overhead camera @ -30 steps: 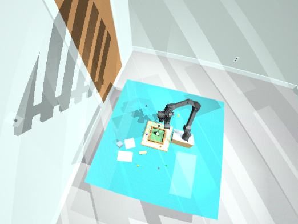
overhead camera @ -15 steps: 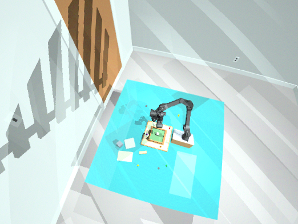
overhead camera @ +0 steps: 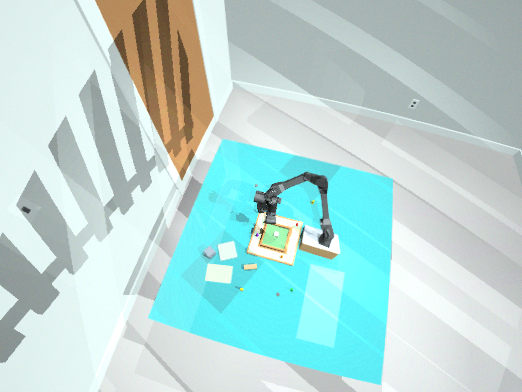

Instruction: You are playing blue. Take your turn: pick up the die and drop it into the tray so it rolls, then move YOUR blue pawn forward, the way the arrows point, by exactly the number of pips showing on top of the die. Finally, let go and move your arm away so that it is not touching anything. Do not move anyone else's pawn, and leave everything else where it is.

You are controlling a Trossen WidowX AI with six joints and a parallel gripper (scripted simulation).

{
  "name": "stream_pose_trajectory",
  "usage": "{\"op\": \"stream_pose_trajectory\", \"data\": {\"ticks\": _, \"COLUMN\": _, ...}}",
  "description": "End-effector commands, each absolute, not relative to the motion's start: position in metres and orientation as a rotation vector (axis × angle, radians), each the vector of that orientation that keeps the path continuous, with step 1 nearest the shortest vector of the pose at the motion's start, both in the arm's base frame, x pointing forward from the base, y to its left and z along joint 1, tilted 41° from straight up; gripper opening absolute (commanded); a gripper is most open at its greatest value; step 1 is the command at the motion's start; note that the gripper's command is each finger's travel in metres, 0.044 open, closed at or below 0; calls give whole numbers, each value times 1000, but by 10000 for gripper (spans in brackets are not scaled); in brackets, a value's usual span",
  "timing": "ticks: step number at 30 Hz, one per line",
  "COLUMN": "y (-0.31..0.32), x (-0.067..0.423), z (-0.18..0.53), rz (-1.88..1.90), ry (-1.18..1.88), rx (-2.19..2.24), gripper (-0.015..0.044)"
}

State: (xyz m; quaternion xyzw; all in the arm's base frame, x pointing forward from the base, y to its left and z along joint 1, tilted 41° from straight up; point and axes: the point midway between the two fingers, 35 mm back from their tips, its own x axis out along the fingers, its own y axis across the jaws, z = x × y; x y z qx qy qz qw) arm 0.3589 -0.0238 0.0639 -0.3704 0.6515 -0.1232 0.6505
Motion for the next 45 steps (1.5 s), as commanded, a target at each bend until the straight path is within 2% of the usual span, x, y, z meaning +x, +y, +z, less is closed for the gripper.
{"op": "stream_pose_trajectory", "data": {"ticks": 1, "y": -31, "x": 364, "z": 55, "rz": -282, "ry": 1484, "rx": -849, "gripper": 0}}
{"op": "stream_pose_trajectory", "data": {"ticks": 32, "y": -59, "x": 368, "z": 23, "rz": -284, "ry": 1484, "rx": -851, "gripper": 0}}
{"op": "stream_pose_trajectory", "data": {"ticks": 42, "y": -54, "x": 371, "z": 32, "rz": -287, "ry": 1467, "rx": -840, "gripper": 263}}
{"op": "stream_pose_trajectory", "data": {"ticks": 45, "y": -31, "x": 367, "z": 58, "rz": -282, "ry": 1480, "rx": -846, "gripper": 341}}
